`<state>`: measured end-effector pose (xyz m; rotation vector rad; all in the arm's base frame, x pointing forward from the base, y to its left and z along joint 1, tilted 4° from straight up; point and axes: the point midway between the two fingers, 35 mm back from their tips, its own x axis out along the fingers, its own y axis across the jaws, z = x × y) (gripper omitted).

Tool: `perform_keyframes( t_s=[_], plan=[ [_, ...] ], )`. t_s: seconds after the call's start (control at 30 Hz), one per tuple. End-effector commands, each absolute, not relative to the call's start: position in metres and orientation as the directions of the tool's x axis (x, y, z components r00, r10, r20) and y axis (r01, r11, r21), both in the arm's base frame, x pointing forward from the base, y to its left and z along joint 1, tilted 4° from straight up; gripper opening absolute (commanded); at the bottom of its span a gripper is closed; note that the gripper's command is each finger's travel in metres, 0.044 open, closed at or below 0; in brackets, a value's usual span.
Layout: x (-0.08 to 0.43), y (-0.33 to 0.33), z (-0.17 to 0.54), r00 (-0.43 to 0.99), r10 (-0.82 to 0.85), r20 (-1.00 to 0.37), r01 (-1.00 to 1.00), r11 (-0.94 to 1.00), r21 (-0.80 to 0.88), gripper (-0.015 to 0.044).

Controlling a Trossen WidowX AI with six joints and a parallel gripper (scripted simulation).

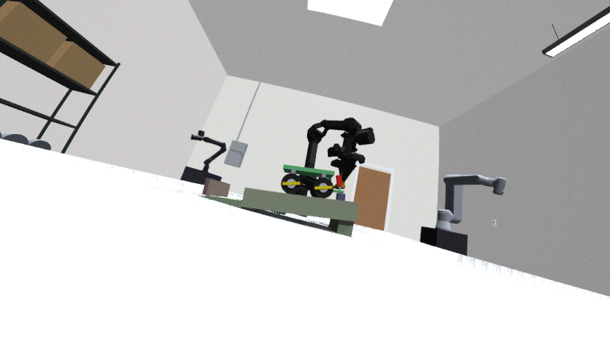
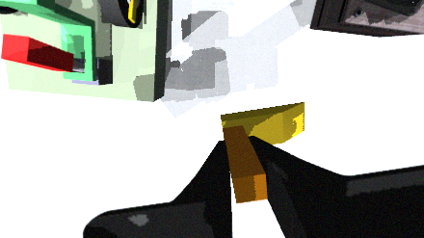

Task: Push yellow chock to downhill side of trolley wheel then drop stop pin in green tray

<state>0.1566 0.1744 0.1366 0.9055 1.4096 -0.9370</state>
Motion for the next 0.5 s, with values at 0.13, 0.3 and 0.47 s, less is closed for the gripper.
perform_keyframes(
  t_s=[0.13, 0.3, 0.47],
  plan=[
    [0.156, 0.174, 0.137, -0.047, 0.006, -0.999, 0.976, 0.211, -0.045, 0.0],
    [0.157, 0.172, 0.136, -0.047, 0.006, -0.999, 0.978, 0.204, -0.045, 0.0],
    [0.165, 0.155, 0.135, -0.046, 0.005, -0.999, 0.986, 0.16, -0.045, 0.0]
  ],
)
